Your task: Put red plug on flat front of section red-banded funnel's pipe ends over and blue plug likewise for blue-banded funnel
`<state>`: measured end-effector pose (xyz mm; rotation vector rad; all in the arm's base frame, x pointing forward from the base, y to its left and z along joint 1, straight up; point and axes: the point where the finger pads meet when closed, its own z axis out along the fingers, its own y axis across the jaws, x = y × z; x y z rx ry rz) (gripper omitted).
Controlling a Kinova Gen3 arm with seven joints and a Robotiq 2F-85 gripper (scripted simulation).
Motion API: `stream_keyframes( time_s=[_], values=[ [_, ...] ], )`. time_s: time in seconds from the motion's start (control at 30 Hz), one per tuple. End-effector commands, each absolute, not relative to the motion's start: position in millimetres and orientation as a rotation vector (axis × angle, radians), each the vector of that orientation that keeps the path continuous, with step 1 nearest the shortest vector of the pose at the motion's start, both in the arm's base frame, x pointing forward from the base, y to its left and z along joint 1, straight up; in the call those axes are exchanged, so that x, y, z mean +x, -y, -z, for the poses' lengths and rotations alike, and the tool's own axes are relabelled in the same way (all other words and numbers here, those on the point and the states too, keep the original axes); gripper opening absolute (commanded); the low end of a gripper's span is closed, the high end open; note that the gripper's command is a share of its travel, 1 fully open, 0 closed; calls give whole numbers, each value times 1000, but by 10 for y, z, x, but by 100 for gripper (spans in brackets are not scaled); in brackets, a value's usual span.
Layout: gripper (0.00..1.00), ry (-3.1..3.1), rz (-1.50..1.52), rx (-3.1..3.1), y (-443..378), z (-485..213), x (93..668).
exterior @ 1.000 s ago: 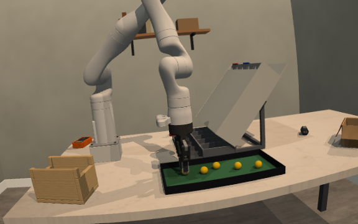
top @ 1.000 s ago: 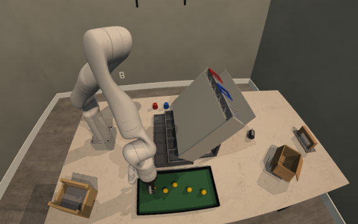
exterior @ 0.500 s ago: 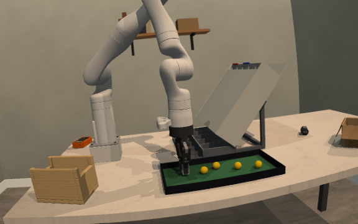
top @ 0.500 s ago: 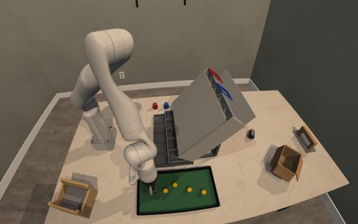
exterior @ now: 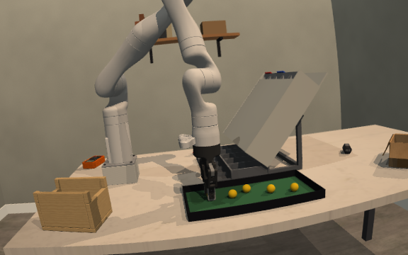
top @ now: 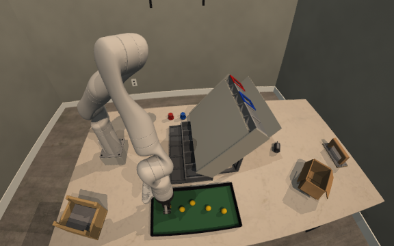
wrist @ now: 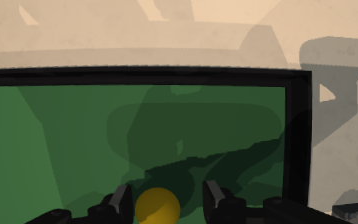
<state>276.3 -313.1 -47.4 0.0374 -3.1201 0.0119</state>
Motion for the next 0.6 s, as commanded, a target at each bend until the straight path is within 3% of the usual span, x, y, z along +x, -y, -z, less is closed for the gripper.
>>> stream_keyframes(
  time_s=[0.0,0.23,0.27,0.57],
  values=[
    [50,3125,-19,37,3155,481,2783],
    [50,3125,-19,37,3155,481,2783],
    [0,3121,-13,37,3135,471,2765],
    [0,3121,-13,37,3135,471,2765]
  ],
)
